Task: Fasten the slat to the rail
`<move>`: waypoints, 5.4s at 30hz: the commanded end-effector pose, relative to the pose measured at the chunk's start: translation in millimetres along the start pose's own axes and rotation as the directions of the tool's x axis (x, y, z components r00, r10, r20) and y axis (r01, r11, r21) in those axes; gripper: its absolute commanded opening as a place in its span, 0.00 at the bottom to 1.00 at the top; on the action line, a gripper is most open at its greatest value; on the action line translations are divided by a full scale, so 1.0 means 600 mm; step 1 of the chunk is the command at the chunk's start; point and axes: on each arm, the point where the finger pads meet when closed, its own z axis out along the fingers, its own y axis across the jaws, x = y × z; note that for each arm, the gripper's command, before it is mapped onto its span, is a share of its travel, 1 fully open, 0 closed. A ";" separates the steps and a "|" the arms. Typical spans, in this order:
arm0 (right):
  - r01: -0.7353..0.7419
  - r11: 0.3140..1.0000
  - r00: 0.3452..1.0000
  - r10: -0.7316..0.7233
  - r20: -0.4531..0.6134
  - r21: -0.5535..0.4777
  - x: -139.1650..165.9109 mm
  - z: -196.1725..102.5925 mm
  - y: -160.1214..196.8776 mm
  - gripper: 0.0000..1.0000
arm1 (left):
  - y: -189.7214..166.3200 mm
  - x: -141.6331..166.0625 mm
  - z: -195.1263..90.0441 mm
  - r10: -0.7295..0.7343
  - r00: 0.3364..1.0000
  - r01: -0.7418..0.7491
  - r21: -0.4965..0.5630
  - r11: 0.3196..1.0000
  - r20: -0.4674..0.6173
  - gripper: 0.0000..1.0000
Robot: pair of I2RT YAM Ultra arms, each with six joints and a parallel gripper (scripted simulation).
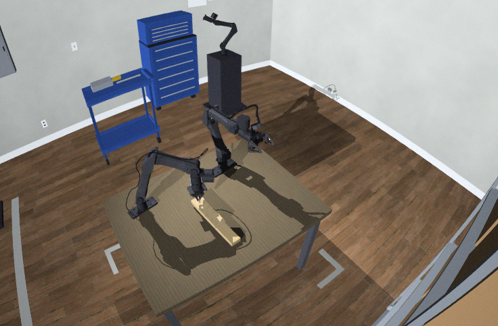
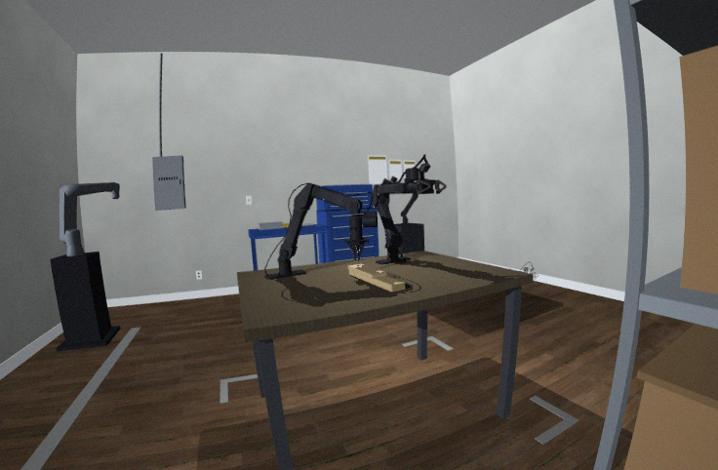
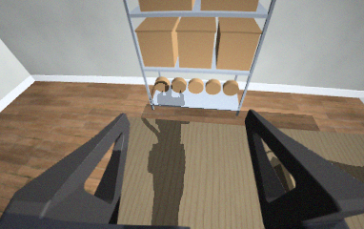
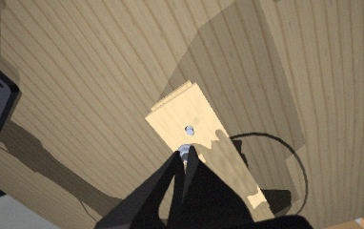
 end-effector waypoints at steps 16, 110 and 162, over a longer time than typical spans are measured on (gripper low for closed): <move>0.002 1.000 1.000 -0.002 -0.008 0.025 -0.022 -0.027 -0.010 0.12 | 0.001 -0.015 -0.008 0.003 1.000 -0.003 0.005 1.000 0.026 1.00; -0.013 0.999 1.000 0.014 -0.002 0.033 -0.022 0.053 -0.017 0.12 | 0.001 -0.015 -0.008 0.003 1.000 -0.003 0.005 1.000 0.026 1.00; -0.665 0.747 0.747 0.664 0.020 0.026 -0.022 0.053 -0.017 0.12 | 0.001 -0.015 -0.008 0.003 1.000 -0.003 0.005 1.000 0.026 1.00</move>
